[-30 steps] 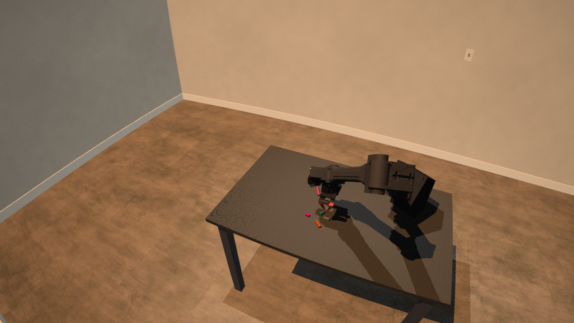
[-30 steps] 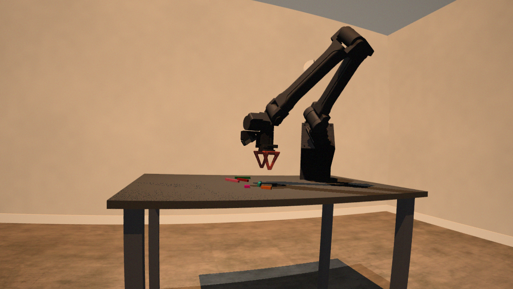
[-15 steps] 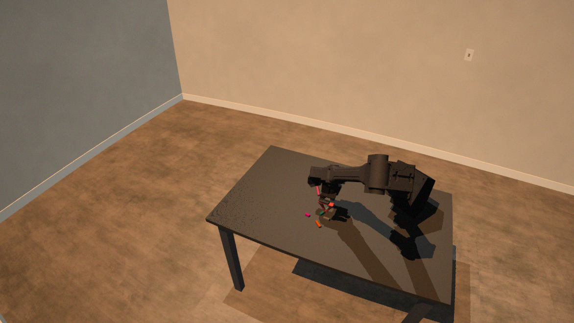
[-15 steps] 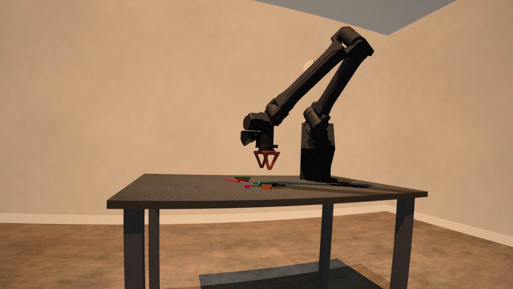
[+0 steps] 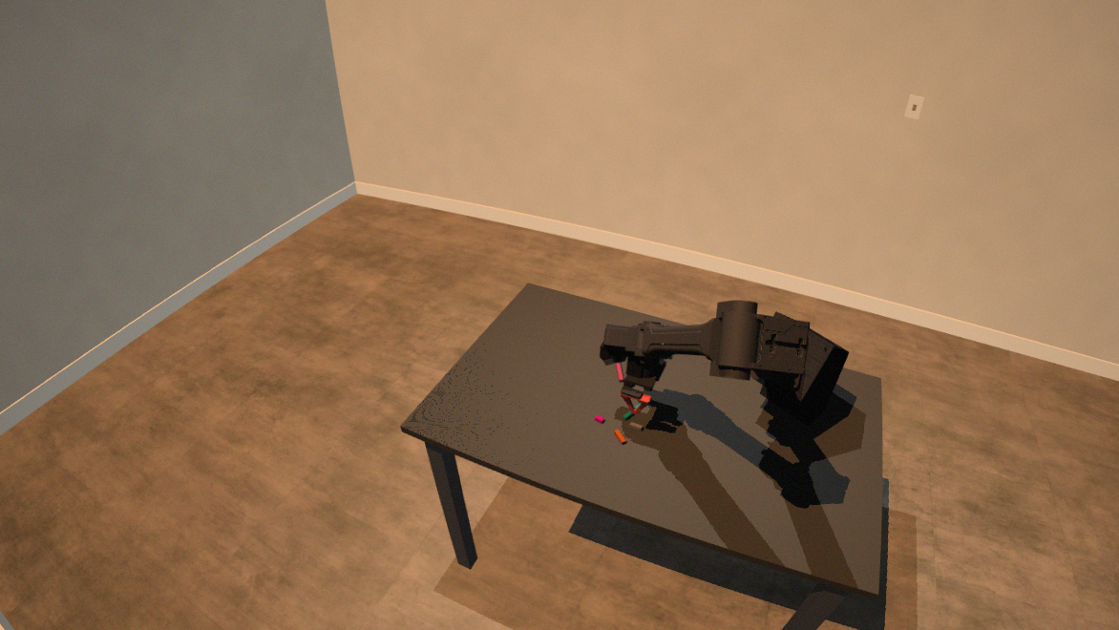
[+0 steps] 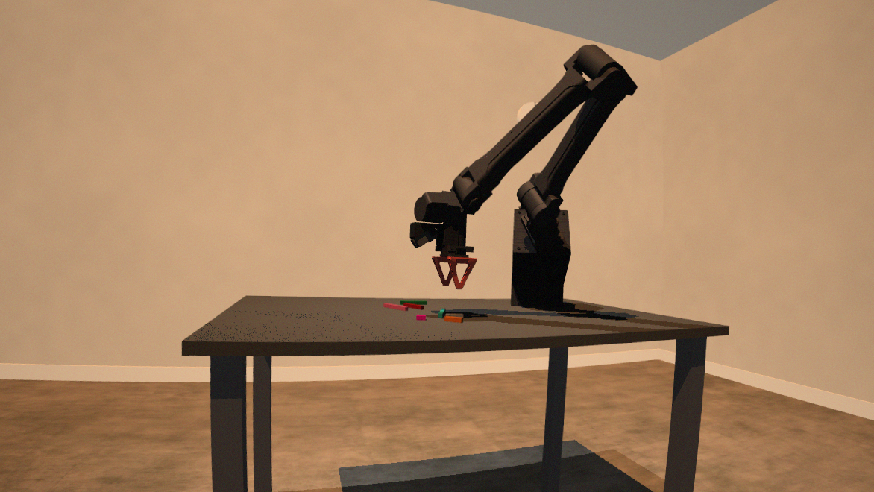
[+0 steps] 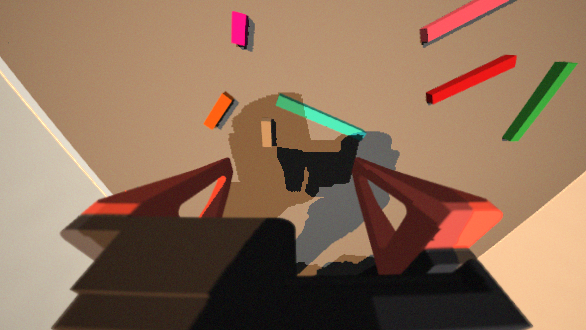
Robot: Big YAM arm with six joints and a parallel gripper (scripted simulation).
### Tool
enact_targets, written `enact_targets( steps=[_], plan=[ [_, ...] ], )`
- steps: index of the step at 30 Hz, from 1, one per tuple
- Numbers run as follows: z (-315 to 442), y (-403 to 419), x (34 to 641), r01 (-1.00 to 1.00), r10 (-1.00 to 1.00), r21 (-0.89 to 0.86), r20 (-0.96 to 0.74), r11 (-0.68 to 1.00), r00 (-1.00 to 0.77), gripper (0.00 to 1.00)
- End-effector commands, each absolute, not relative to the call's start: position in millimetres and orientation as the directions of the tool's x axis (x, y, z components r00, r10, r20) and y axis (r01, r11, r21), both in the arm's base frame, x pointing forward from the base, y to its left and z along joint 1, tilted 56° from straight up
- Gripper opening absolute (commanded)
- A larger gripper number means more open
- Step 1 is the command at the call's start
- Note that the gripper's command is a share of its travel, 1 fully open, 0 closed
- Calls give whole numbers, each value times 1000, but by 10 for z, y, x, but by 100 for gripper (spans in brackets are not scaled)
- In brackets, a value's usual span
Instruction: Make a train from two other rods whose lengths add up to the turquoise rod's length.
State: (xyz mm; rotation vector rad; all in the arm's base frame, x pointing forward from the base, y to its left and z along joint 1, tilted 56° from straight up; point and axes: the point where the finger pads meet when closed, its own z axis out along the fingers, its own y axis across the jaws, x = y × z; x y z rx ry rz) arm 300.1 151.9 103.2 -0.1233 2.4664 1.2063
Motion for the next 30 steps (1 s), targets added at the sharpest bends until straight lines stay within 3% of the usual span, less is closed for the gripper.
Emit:
enact_targets(
  steps=[1,30],
  plan=[
    [1084,1515,3061,-261,85,735,-396,626,-914,100],
    [1079,1509,3070,-247,94,740,-386,625,-918,100]
  ],
)
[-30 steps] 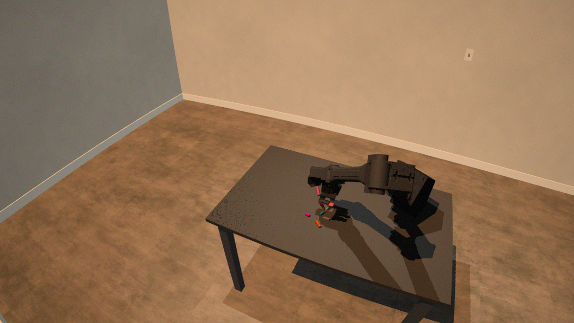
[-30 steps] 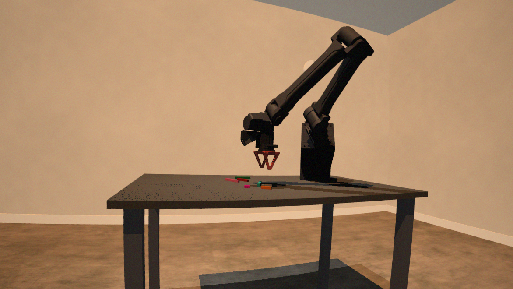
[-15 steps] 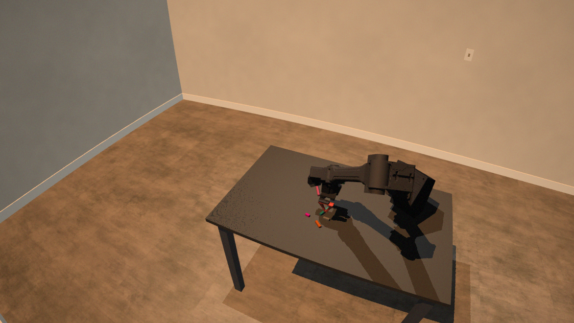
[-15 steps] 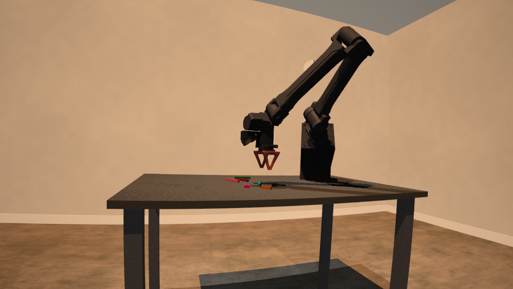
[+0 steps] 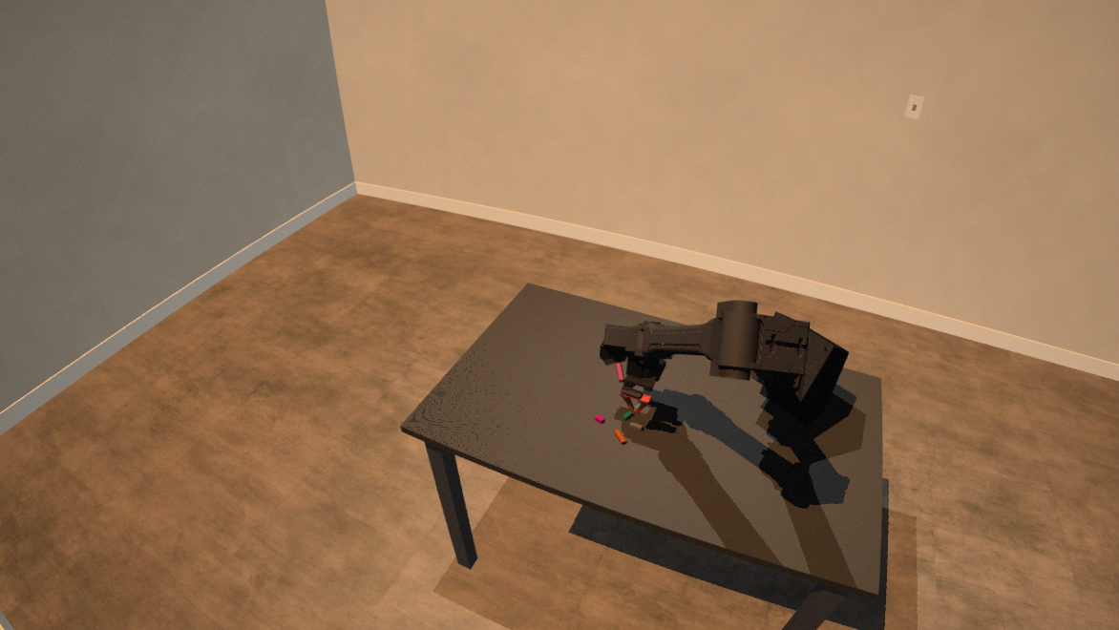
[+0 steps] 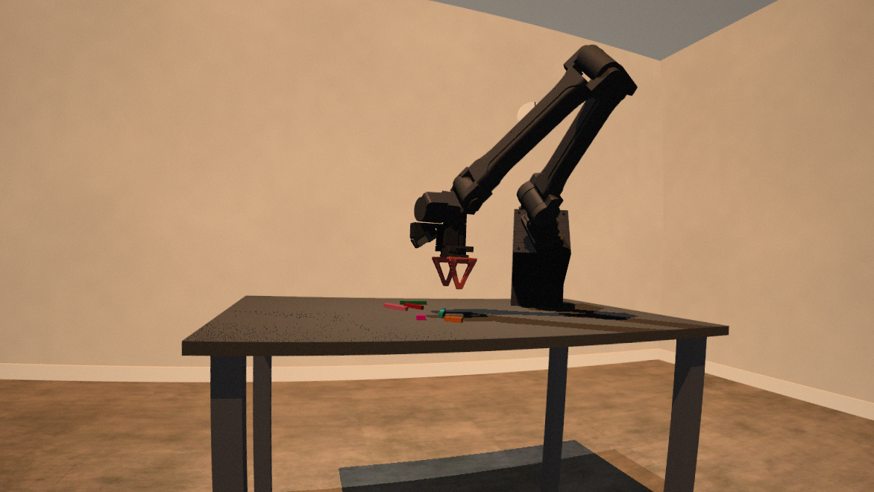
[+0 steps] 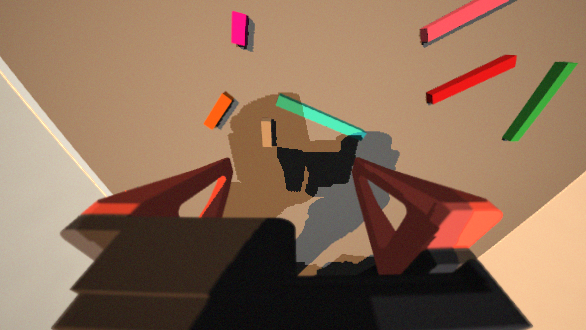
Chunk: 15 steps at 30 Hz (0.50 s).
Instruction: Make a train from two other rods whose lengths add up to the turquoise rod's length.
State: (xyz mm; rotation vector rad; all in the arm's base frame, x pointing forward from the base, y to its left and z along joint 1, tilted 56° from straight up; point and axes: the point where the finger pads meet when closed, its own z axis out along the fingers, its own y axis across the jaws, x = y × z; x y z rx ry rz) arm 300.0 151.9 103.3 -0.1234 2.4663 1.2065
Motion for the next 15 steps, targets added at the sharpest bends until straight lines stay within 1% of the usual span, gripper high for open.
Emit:
enact_targets(
  steps=[1,4,7,8,9,12,13,15],
  plan=[
    [1084,1494,3089,-227,110,748,-371,624,-922,100],
    [1069,1442,3131,-165,154,767,-324,620,-933,100],
    [1040,1393,3206,-41,232,801,-222,597,-947,100],
    [1048,1390,3229,-50,233,799,-234,599,-944,100],
    [1030,1368,3251,13,268,812,-178,583,-947,100],
    [1031,1365,3259,10,269,811,-182,585,-946,100],
    [1007,1343,3279,84,307,821,-115,564,-945,100],
    [1016,1385,3286,65,296,821,-129,568,-947,100]
  ],
)
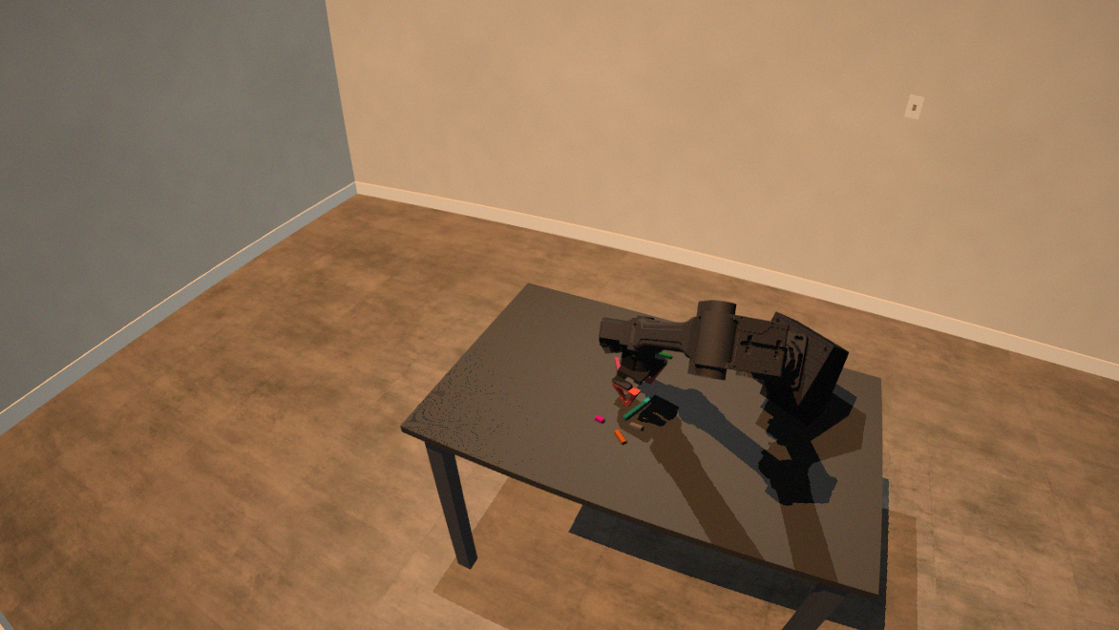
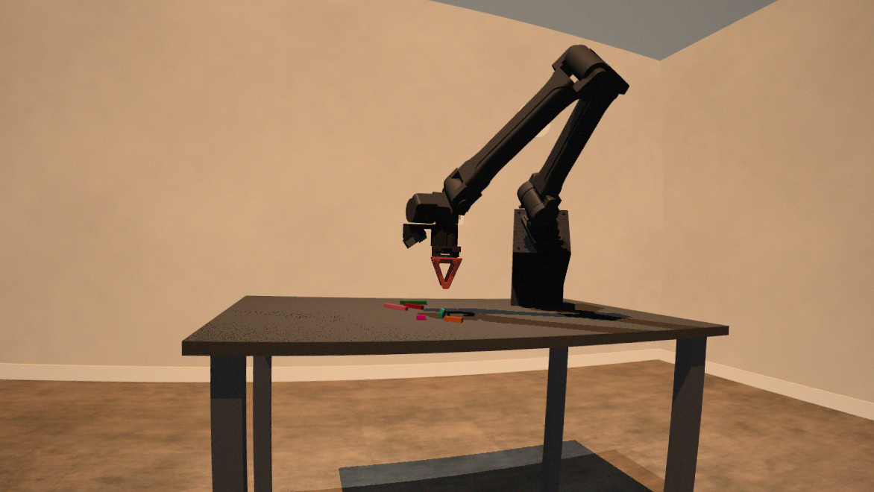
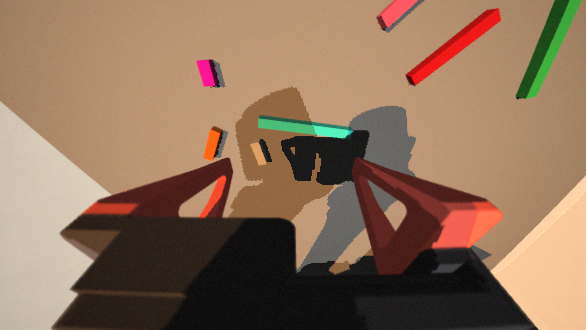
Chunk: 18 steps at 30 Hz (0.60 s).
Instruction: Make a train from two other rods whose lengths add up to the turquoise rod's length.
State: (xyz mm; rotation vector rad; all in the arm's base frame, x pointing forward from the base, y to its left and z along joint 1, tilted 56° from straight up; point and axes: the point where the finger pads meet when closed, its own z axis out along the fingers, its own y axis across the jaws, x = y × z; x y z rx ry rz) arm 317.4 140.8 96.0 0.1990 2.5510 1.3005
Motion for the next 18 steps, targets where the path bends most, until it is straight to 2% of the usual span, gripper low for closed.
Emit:
enact_targets(
  steps=[1,4,5,8,9,14,15,18],
  plan=[
    [987,1309,3324,158,351,827,-50,540,-935,100],
    [996,1317,3348,144,349,827,-67,544,-935,100],
    [963,1272,3372,238,395,827,20,510,-918,100],
    [971,1322,3379,217,383,828,4,516,-924,100],
    [935,1233,3421,323,441,820,98,472,-892,100],
    [945,1226,3455,309,444,824,79,475,-893,100],
    [905,1189,3476,409,485,806,177,428,-856,100],
    [913,1229,3489,391,476,810,161,436,-864,100]
  ],
)
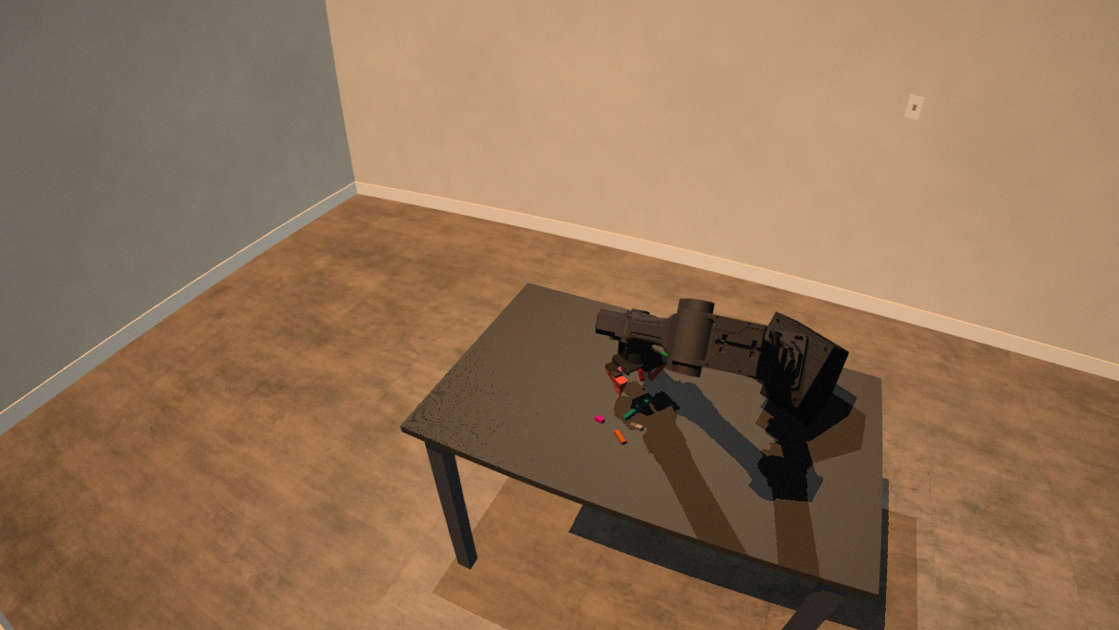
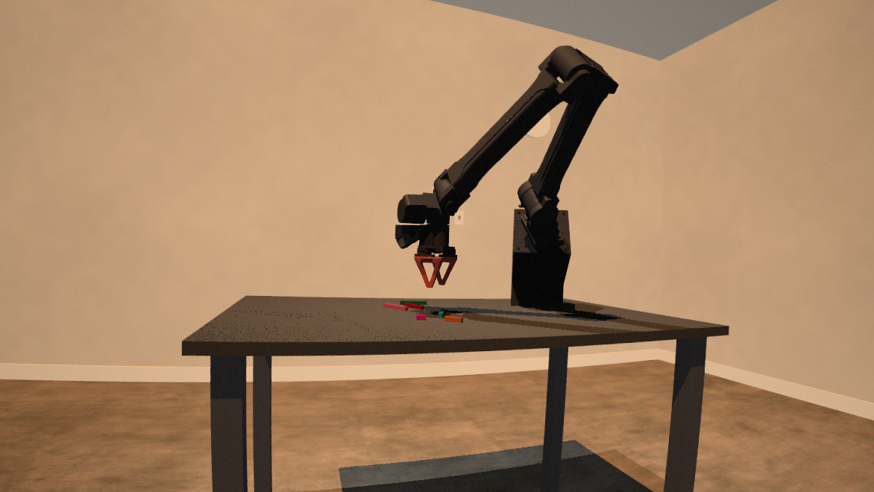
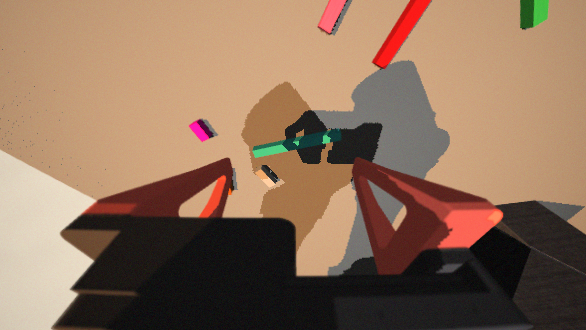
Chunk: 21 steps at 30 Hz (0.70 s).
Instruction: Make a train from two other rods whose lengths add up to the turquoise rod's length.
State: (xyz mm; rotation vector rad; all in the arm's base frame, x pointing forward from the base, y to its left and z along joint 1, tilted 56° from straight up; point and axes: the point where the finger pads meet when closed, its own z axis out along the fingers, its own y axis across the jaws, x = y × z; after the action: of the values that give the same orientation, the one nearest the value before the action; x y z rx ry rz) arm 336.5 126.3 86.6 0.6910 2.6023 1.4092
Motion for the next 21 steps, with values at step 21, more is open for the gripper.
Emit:
enact_targets(
  steps=[21],
  plan=[
    [709,922,3756,797,639,593,571,114,-516,100]
  ],
)
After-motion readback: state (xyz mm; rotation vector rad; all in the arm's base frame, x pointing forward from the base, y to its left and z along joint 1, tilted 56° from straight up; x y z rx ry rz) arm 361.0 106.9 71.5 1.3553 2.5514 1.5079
